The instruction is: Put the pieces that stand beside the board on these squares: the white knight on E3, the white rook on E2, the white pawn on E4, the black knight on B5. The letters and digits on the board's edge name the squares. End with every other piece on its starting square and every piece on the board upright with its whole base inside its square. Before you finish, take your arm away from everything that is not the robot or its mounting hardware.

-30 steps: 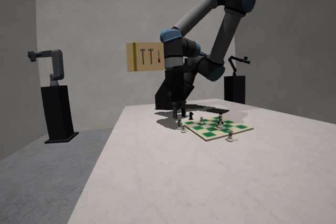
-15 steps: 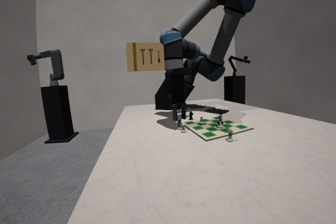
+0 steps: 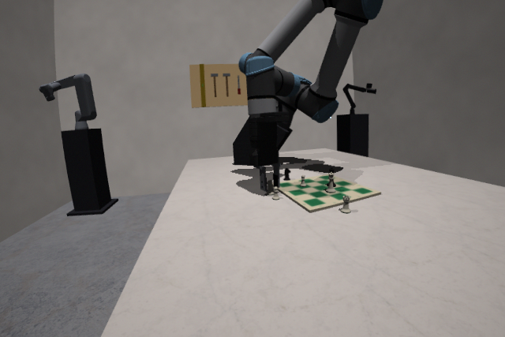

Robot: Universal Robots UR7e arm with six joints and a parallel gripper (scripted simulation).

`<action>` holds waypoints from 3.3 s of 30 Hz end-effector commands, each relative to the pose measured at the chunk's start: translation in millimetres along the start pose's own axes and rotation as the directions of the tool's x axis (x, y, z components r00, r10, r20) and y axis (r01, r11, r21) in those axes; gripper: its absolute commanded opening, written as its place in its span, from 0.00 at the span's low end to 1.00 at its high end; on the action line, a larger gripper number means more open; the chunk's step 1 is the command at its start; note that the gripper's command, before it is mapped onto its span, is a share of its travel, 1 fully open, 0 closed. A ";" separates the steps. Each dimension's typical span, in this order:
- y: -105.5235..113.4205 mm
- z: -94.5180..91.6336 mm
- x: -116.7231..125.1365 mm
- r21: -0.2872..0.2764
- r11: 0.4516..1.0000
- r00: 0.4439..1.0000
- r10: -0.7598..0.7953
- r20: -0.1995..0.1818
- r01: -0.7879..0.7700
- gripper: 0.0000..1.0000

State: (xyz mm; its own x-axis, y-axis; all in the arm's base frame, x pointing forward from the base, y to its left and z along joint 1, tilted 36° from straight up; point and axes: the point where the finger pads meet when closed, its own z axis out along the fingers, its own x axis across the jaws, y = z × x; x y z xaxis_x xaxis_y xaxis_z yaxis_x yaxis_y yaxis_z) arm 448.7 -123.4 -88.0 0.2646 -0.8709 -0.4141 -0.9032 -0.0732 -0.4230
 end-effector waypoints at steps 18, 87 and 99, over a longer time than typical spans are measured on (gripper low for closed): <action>-0.4 2.8 0.6 0.001 1.000 1.000 0.000 -0.002 0.000 0.73; -0.4 -19.7 0.6 0.001 1.000 1.000 0.000 -0.002 0.000 0.00; -0.3 -80.9 0.5 0.001 1.000 1.000 0.000 -0.002 0.000 0.00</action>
State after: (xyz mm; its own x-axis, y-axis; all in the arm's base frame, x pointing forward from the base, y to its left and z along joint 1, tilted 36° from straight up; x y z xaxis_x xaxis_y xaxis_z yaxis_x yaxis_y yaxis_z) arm 428.7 -153.8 -38.6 0.2628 -0.8729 -0.4112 -0.9027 -0.0719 -0.4242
